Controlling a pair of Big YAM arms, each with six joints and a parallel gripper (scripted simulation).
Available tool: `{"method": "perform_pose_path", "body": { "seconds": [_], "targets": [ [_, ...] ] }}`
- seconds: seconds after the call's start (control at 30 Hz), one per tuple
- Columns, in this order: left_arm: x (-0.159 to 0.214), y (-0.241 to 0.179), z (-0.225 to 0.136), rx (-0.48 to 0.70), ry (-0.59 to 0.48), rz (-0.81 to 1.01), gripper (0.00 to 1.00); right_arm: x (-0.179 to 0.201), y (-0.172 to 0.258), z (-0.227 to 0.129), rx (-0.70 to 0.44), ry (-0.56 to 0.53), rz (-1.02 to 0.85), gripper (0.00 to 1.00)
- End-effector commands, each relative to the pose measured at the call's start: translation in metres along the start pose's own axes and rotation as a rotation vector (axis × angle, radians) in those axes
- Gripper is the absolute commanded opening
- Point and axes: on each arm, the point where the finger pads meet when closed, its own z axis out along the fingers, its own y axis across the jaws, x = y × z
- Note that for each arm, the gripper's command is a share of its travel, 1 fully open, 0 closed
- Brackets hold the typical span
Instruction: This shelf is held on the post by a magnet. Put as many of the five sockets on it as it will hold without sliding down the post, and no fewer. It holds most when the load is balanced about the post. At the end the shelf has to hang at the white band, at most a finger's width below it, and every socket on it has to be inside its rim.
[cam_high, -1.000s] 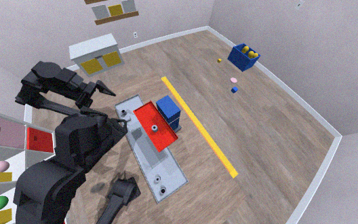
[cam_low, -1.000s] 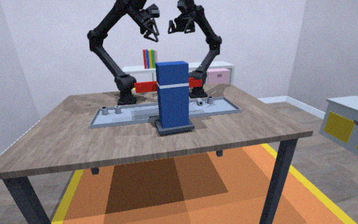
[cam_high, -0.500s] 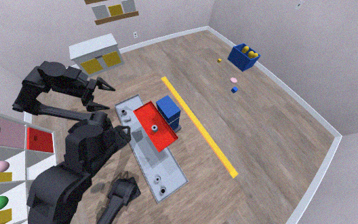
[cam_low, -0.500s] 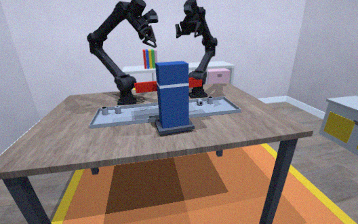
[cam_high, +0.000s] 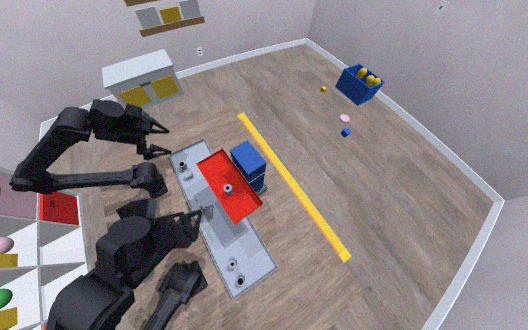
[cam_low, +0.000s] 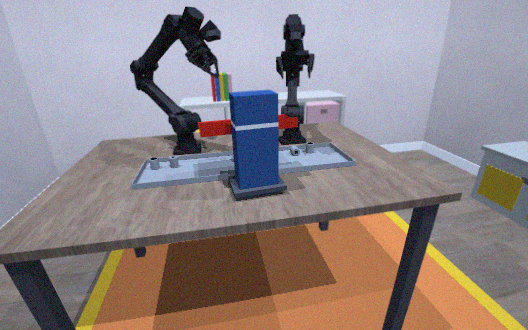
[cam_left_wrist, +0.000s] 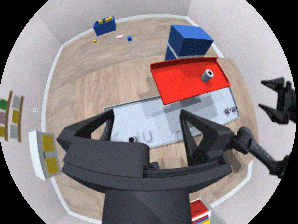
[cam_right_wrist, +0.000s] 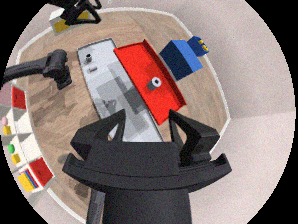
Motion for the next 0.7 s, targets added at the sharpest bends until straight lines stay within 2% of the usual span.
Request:
{"method": "perform_pose_path", "body": {
  "seconds": [0.0, 0.1, 0.3, 0.43, 0.57, 0.67],
  "targets": [
    [0.026, 0.029, 0.001, -0.087, 0.061, -0.095, 1.0, 0.025, -0.008, -0.01, 0.093, 0.041, 0.245, 0.65],
    [0.031, 0.033, 0.002, -0.102, 0.073, -0.111, 1.0, 0.031, -0.009, -0.01, 0.108, 0.05, 0.277, 0.65],
    [0.078, 0.055, 0.013, -0.197, 0.168, -0.23, 1.0, 0.074, -0.015, -0.013, 0.22, 0.121, 0.51, 0.65],
    [0.121, 0.063, 0.037, -0.236, 0.233, -0.295, 1.0, 0.098, -0.019, -0.015, 0.285, 0.164, 0.636, 0.65],
    [0.161, 0.065, 0.069, -0.245, 0.275, -0.338, 0.56, 0.117, -0.023, -0.019, 0.338, 0.192, 0.747, 0.65],
    [0.17, 0.064, 0.076, -0.245, 0.287, -0.342, 0.56, 0.122, -0.024, -0.02, 0.352, 0.201, 0.773, 0.65]
  ]
}}
